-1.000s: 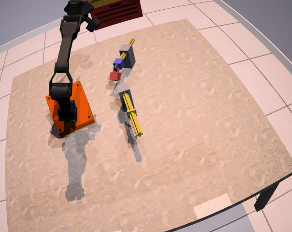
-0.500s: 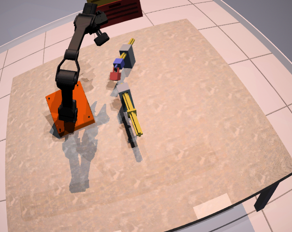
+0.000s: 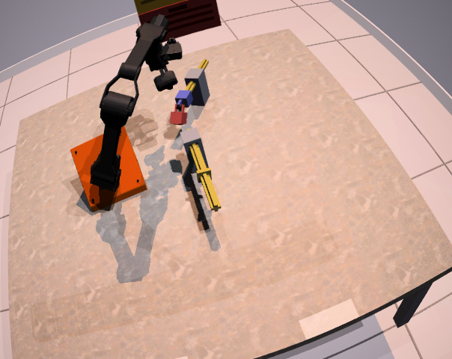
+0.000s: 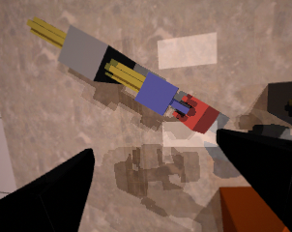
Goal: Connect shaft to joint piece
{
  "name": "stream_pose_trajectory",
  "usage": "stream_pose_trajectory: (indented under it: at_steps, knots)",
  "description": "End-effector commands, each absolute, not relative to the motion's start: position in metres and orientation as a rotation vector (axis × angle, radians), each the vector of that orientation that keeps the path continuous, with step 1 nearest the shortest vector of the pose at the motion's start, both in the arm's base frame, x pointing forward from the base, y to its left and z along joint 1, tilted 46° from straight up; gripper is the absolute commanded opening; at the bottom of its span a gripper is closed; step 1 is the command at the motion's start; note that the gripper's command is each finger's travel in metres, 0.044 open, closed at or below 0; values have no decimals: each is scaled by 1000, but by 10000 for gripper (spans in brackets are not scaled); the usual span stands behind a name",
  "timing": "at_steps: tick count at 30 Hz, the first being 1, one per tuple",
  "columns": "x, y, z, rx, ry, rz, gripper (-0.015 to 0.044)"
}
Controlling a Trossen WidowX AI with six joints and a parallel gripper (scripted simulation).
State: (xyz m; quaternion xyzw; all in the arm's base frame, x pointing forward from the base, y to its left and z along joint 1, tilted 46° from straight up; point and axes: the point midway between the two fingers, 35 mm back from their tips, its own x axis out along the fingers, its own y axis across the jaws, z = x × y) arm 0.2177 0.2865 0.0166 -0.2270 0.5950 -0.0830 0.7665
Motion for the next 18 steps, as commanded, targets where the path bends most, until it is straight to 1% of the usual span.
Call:
stream_pose_trajectory:
  at_steps: [1,8,14,18]
  knots:
    - [223,261,8,-562,1321,-319,440]
    - [229,226,3,-664,1353,-501,440]
    - [229,225,3,-662,1352,-509,440]
    - [229,224,3,-566,1314,-565,440]
